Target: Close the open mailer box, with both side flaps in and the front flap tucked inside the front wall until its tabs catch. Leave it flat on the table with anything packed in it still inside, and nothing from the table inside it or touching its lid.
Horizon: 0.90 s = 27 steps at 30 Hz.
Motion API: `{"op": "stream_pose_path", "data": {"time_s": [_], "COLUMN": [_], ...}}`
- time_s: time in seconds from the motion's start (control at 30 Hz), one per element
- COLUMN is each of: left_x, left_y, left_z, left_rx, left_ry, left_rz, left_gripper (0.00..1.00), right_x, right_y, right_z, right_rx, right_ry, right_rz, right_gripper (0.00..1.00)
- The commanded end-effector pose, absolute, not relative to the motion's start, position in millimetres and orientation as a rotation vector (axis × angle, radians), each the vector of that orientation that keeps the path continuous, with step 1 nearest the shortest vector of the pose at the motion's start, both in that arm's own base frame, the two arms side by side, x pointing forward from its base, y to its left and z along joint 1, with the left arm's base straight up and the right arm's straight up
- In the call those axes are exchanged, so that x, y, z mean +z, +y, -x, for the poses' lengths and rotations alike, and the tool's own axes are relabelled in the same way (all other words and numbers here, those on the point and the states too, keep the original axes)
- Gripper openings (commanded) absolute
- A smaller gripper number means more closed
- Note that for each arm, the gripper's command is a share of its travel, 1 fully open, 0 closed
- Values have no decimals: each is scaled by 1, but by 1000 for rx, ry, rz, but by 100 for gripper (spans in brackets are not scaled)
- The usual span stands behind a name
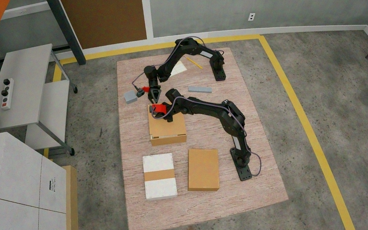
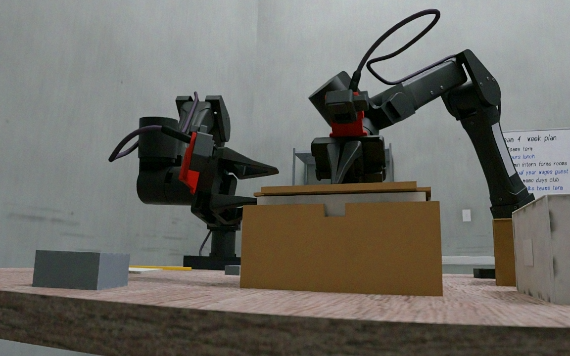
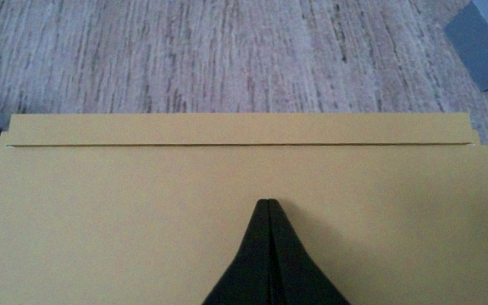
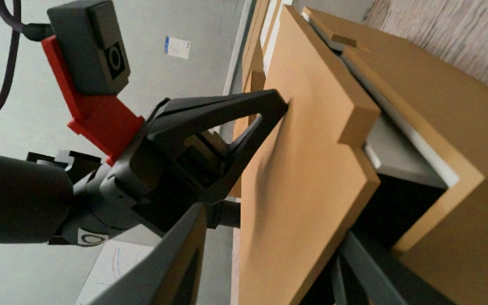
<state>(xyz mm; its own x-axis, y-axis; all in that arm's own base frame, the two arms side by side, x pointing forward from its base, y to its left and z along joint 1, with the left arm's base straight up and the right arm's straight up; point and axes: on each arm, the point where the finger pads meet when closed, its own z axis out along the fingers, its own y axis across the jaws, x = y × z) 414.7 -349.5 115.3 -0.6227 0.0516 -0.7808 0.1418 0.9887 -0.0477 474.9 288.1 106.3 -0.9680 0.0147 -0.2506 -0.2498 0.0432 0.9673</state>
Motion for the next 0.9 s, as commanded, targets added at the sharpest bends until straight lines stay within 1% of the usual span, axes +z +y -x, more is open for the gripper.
{"op": "stream_pose_path", "data": {"time_s": [0.0,0.87], "left_x": [97,104], "left_y": [-336,-337], "left_z": [-408,-411], "left_rx": [-78,-77], "left_ry": [2301,2283], "left_rz": [-155,-143], "left_gripper": [1,1], "right_x": [127,140], "right_y": [272,235], "right_z": [-474,-477], "right_rx": [2015,2003], "right_ry": [2095,2067], "right_rz": [282,314], "right_gripper": [49,49]}}
